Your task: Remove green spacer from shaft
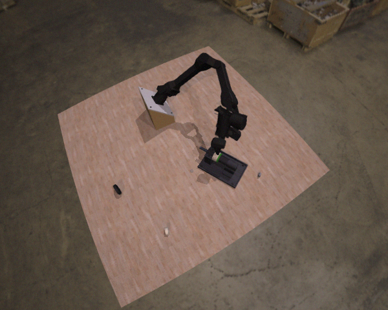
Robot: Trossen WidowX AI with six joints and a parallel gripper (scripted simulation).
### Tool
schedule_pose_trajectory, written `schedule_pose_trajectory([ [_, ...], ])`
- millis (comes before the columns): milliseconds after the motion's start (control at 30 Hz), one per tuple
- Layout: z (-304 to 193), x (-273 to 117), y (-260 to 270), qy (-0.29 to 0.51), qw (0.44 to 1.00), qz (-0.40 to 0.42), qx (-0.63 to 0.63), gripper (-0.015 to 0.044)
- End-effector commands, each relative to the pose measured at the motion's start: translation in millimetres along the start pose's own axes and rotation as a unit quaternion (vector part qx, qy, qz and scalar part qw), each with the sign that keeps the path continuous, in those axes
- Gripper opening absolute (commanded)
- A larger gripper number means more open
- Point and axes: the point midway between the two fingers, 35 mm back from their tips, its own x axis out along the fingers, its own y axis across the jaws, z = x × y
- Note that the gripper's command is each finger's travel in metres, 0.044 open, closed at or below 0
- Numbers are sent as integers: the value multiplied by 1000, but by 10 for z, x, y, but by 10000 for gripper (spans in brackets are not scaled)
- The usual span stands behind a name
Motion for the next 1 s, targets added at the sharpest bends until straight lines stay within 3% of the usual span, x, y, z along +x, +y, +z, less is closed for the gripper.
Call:
schedule_pose_trajectory([
  [0, -659, 70, -172, 70, 976, 185, 90, 440],
  [100, -782, 43, -222, 68, 964, 226, 121, 440],
  [967, -797, 45, -232, 68, 964, 227, 122, 440],
])
